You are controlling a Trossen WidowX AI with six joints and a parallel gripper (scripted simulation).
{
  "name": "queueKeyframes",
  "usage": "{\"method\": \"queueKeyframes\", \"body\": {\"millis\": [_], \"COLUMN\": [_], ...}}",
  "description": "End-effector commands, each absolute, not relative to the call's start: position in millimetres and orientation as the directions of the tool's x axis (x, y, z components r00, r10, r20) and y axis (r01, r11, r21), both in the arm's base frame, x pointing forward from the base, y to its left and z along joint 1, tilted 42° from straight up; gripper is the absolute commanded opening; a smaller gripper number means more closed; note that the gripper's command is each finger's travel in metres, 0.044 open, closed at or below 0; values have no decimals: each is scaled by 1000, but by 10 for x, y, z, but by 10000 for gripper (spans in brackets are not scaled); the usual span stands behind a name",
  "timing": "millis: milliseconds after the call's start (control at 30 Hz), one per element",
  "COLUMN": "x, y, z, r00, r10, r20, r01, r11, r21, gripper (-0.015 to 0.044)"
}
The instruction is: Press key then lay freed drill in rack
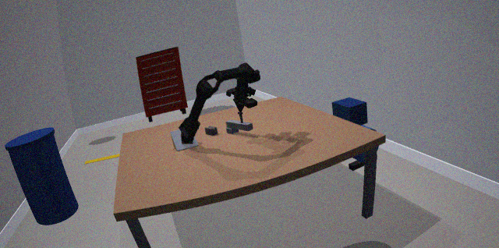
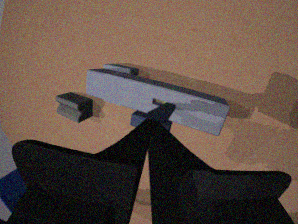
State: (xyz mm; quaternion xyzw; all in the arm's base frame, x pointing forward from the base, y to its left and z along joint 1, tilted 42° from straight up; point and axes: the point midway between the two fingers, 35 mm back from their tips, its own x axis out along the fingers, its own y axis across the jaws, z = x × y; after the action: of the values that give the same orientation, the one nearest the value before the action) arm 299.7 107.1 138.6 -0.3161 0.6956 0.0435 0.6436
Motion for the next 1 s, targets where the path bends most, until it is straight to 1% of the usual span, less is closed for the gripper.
{"method": "queueKeyframes", "body": {"millis": [0,967], "x": [3008,2981], "y": [1016,929], "z": [1337,1296], "r00": [16,16], "r10": [-396,-397], "r20": [-918,-918], "r01": [-496,-496], "r11": [794,794], "r21": [-351,-352], "gripper": [0,0]}}
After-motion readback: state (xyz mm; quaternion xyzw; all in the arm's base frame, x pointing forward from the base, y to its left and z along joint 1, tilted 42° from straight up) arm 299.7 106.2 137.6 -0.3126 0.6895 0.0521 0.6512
